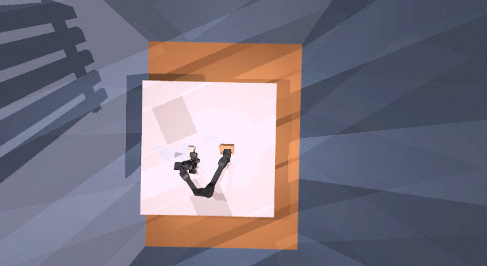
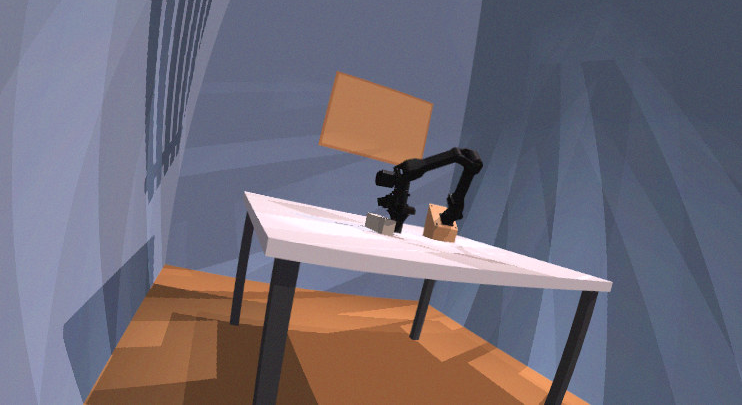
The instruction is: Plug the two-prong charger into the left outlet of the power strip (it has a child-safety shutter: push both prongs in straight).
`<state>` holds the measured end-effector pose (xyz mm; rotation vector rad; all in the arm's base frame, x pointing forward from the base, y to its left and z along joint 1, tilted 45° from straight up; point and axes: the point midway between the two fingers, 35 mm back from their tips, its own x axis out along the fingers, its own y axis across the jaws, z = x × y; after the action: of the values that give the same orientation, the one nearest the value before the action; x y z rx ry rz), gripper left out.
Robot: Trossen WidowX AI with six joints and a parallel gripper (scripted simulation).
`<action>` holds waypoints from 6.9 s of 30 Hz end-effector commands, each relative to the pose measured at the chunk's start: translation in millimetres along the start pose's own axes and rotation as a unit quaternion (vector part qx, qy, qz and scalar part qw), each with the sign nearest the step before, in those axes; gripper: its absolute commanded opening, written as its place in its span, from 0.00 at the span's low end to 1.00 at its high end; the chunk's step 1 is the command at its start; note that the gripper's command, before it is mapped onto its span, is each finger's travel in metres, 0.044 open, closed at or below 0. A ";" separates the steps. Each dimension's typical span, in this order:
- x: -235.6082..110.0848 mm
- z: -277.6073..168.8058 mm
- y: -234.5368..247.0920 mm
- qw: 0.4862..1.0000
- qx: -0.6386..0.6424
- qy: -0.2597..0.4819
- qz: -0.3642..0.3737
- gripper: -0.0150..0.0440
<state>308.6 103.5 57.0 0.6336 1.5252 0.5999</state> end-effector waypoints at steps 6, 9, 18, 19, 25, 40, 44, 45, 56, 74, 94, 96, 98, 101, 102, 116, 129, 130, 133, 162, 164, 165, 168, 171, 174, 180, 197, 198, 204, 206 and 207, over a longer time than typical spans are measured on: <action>0.5 3.6 0.0 1.000 0.001 0.001 0.002 0.25; 0.4 4.5 0.0 1.000 0.001 0.001 0.002 0.25; -0.2 8.0 0.1 1.000 0.001 0.001 0.002 0.25; -0.2 8.4 0.1 1.000 0.001 0.001 0.002 0.25; -0.6 10.8 0.2 1.000 0.001 0.001 0.002 0.25; -1.4 16.7 0.5 1.000 0.001 0.001 0.002 0.25; -1.4 17.6 0.5 1.000 0.001 0.001 0.002 0.25; -1.4 17.6 0.5 1.000 0.001 0.001 0.002 0.25; -1.2 16.4 0.5 1.000 0.001 0.001 0.002 0.25; -0.7 14.1 0.6 1.000 0.001 0.001 0.002 0.25; -0.6 13.8 0.4 1.000 0.001 0.001 0.002 0.25; -0.7 14.1 0.4 1.000 0.001 0.001 0.002 0.25; -0.8 14.3 0.4 1.000 0.001 0.001 0.002 0.25; -1.0 14.7 0.4 1.000 0.001 0.001 0.002 0.25; -1.1 14.8 0.4 1.000 0.001 0.001 0.002 0.25; -2.4 16.0 0.4 1.000 0.001 0.001 0.002 0.25; -3.7 17.0 0.7 1.000 0.001 0.001 0.002 0.25; -3.7 17.0 0.7 1.000 0.001 0.001 0.002 0.25; -3.7 17.1 0.8 1.000 0.001 0.001 0.002 0.25; -0.8 9.3 0.3 1.000 0.009 0.012 0.002 0.65; -0.8 9.3 0.3 1.000 0.009 0.012 0.002 0.74; -0.8 9.3 0.3 1.000 0.009 0.012 0.002 0.79; -0.8 9.3 0.3 1.000 0.009 0.012 0.002 0.92; -0.8 9.0 0.3 1.000 0.008 0.012 0.002 1.00; -0.7 8.3 0.4 1.000 0.008 0.012 0.002 1.00; -0.6 6.6 0.4 1.000 0.007 0.010 0.002 1.00; -0.3 1.6 0.4 1.000 0.004 0.005 0.002 1.00; -0.3 1.3 0.4 1.000 0.004 0.005 0.002 1.00; -0.2 -0.5 0.4 1.000 0.003 0.004 0.002 1.00; -0.1 -1.0 0.4 1.000 0.002 0.003 0.002 1.00; -0.1 -1.3 0.4 1.000 0.002 0.003 0.002 1.00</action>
<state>309.8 103.2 57.1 0.6386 1.5319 0.6032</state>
